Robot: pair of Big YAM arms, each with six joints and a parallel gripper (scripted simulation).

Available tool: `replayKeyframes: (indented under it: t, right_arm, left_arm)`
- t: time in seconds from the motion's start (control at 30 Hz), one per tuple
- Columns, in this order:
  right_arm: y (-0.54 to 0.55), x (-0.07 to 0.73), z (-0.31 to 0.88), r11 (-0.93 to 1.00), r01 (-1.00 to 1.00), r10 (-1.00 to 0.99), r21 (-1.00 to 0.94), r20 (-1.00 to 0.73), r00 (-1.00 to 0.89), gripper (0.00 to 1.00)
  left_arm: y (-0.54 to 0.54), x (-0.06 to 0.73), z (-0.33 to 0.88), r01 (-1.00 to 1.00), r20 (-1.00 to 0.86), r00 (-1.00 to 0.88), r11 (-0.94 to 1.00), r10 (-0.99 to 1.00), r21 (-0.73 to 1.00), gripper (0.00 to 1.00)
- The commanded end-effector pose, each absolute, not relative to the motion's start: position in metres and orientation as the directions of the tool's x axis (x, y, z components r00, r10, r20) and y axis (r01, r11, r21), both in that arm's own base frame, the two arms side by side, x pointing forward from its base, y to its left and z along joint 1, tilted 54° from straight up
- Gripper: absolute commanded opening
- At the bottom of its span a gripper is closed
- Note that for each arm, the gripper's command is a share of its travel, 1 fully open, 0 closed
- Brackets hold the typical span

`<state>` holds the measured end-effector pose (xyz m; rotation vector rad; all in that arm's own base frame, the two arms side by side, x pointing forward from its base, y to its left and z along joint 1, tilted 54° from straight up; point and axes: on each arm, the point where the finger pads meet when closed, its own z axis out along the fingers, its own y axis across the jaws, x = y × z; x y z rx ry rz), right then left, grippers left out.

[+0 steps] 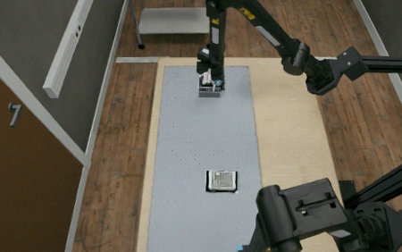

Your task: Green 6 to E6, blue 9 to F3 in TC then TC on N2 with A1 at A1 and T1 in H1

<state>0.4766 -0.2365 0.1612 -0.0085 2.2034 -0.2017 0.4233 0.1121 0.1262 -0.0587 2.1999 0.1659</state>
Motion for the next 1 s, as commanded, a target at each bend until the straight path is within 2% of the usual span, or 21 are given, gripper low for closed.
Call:
replayKeyframes:
  t: [0.0, 0.97]
  right_arm:
    - [-0.22, 0.475, 0.169, 0.987, 0.07, -0.079, -0.145, -0.813, -0.577, 0.24]
    - [-0.125, 0.441, 0.144, 0.988, 0.071, -0.073, -0.139, -0.814, -0.577, 0.24]
  left_arm:
    - [0.112, 0.423, 0.127, -0.099, -0.806, -0.592, 0.99, 0.023, 0.101, 1.0]
    - [0.112, 0.423, 0.127, -0.099, -0.806, -0.592, 0.99, 0.023, 0.101, 1.0]
